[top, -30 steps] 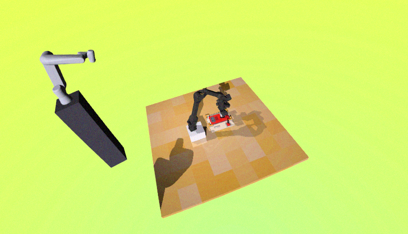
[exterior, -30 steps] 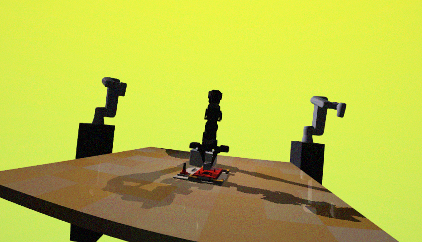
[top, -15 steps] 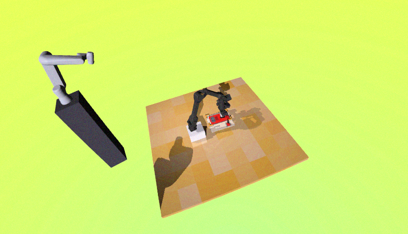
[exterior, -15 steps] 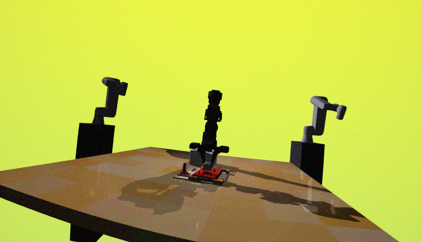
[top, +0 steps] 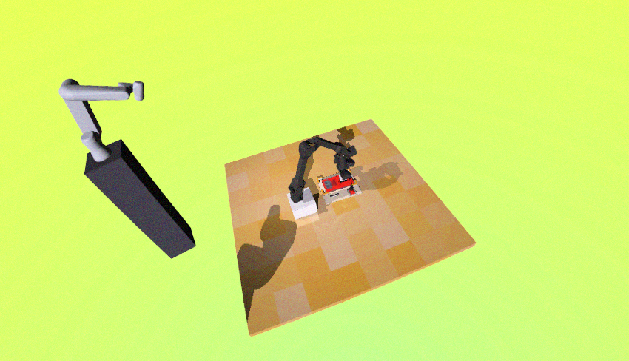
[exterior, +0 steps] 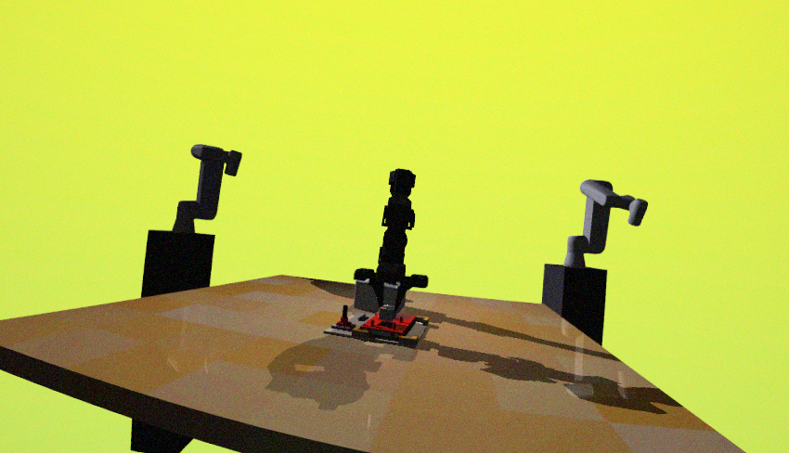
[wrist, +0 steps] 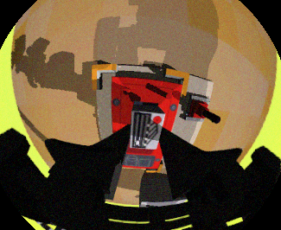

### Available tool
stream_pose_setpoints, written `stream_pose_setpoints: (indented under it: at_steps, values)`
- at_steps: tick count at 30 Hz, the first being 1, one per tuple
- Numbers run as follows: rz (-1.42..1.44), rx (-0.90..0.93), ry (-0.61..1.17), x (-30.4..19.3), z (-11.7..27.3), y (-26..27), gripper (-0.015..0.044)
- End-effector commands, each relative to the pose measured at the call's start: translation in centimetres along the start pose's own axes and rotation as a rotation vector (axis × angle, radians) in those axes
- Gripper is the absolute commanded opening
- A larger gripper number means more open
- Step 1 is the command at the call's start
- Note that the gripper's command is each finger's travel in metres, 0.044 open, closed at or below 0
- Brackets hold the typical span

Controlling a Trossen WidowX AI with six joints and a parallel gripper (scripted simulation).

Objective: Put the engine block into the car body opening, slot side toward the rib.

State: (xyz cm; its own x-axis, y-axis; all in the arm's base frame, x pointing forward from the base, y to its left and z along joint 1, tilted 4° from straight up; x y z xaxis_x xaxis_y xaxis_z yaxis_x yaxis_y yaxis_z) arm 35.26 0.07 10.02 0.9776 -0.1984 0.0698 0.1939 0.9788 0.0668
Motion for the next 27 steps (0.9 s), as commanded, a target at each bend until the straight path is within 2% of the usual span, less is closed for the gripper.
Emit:
stream_pose_setpoints:
  at_steps: [1,27]
  values:
    - [-0.009,0.002,0.000,0.02,-0.16,0.01,0.0159]
    - [0.008,0.002,0.000,0.03,-0.88,0.00,0.0159]
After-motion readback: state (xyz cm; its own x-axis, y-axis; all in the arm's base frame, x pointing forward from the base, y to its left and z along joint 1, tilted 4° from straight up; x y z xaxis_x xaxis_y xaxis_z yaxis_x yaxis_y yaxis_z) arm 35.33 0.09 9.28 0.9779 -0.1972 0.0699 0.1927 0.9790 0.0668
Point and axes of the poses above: the point midway between the two fingers, 35 mm back from their tips, its own z axis back along the fingers, its own y axis across the jaws, x = y × z, the point moved 7 cm from there along z, back along the fingers, and after that the axes turned 3 degrees about z, right-handed, at the moved point
